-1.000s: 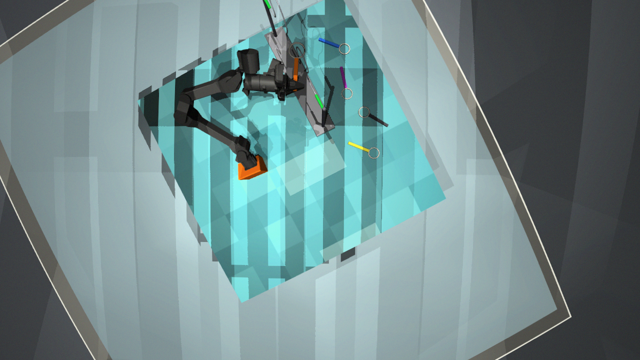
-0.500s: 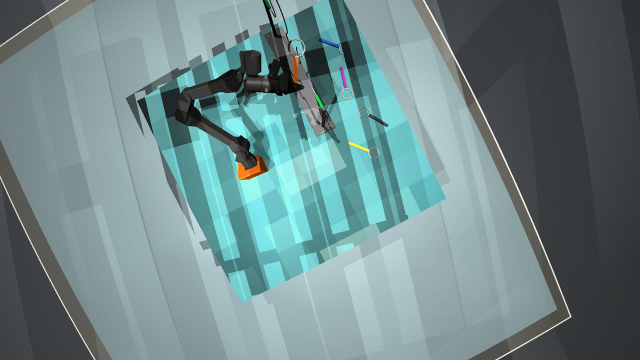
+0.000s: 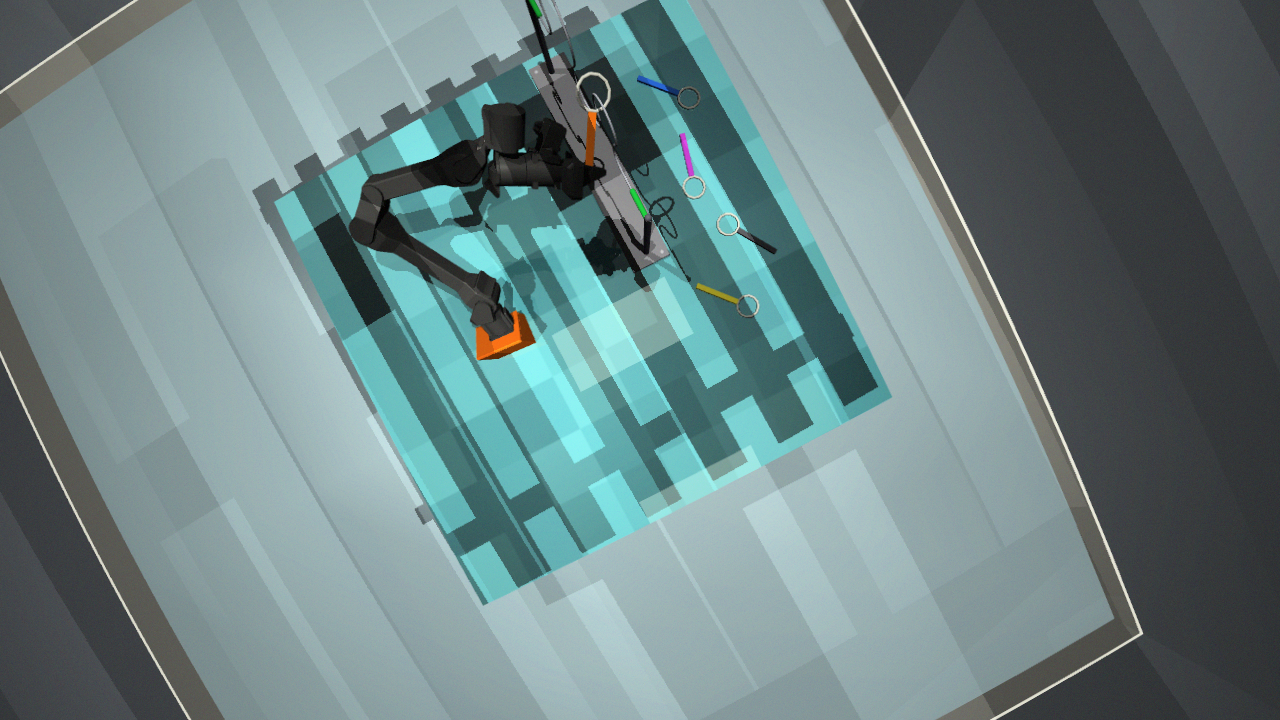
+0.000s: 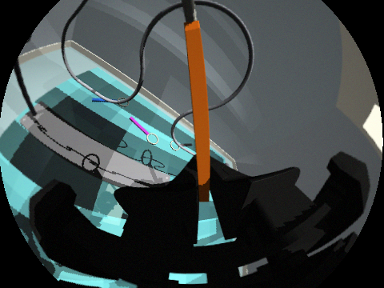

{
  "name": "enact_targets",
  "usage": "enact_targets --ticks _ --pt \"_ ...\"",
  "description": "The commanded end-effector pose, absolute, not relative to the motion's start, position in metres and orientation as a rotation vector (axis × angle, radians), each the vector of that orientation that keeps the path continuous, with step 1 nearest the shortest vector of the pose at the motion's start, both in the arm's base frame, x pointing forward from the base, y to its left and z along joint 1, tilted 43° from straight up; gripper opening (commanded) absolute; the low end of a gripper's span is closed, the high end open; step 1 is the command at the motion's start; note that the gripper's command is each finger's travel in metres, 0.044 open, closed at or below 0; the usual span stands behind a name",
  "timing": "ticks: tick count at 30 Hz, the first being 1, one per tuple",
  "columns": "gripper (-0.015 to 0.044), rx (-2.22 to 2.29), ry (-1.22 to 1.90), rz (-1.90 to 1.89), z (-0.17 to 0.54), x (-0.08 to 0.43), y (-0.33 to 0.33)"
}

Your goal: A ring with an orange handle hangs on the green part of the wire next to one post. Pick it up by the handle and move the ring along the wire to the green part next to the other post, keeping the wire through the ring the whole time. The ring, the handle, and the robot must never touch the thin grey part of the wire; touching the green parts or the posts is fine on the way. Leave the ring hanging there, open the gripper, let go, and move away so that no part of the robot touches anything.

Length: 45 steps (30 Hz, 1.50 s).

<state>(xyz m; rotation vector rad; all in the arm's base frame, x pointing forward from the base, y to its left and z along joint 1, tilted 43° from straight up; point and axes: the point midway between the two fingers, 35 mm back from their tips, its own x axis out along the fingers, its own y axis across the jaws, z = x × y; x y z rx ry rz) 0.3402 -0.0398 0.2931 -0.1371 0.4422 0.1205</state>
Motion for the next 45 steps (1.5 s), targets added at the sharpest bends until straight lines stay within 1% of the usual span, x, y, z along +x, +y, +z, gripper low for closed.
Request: enact_targets --ticks 1,45 --pt "-0.0150 -0.053 0.444 0.146 0.291 0.340 -0.034" --pt "-0.0150 0.861 0.377 0.405 0.313 0.336 0.023"
